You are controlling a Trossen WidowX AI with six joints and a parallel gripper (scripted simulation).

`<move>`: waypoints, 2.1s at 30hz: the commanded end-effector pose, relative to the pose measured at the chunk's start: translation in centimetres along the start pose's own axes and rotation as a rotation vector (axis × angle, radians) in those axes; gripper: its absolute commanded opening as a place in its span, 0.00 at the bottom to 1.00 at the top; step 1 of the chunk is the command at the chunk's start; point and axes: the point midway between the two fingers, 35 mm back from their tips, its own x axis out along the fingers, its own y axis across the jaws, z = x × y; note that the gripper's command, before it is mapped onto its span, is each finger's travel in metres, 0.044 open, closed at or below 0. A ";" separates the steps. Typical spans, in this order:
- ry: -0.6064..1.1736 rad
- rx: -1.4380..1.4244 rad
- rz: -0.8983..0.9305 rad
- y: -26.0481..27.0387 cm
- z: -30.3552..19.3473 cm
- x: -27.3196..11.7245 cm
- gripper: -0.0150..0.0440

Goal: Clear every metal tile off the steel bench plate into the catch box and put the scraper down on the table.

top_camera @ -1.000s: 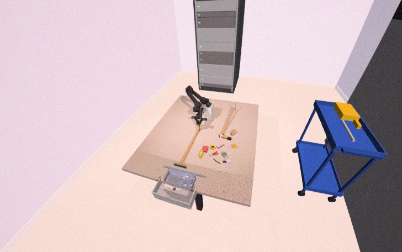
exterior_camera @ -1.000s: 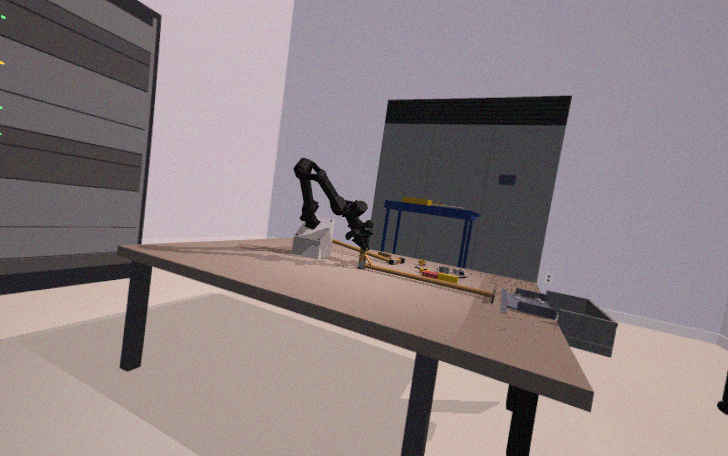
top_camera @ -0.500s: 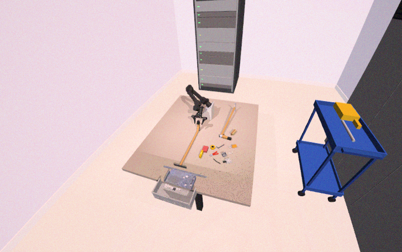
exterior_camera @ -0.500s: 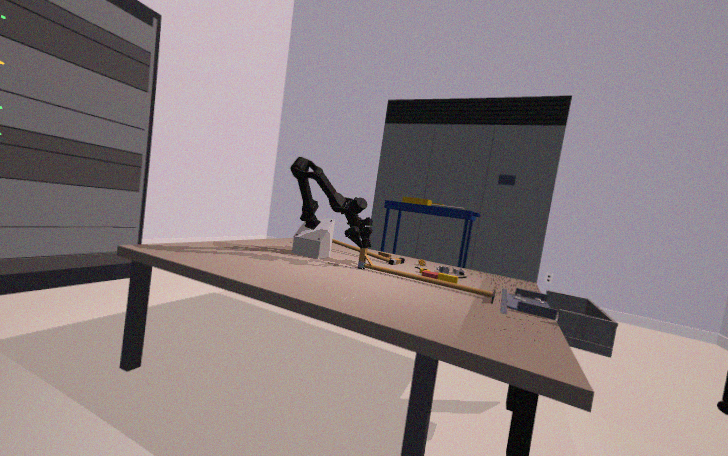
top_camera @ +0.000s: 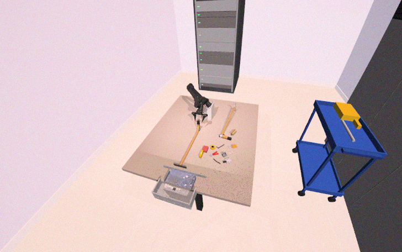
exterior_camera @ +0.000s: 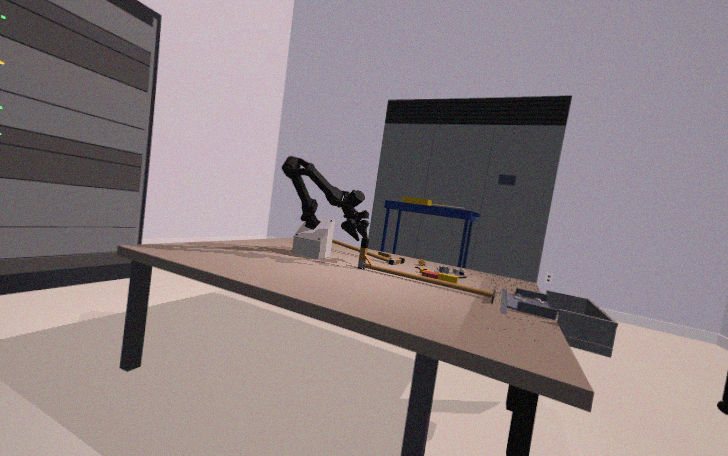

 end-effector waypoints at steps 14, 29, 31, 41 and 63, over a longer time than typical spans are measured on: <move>-0.138 -0.034 -0.012 0.5 3.2 -4.0 1.00; -0.326 -0.061 -0.014 1.1 7.0 -9.3 1.00; -0.350 -0.063 -0.013 1.2 7.4 -10.1 1.00; -0.468 -0.066 -0.005 1.4 9.1 -14.0 1.00; -0.704 -0.046 0.041 1.1 10.8 -22.6 1.00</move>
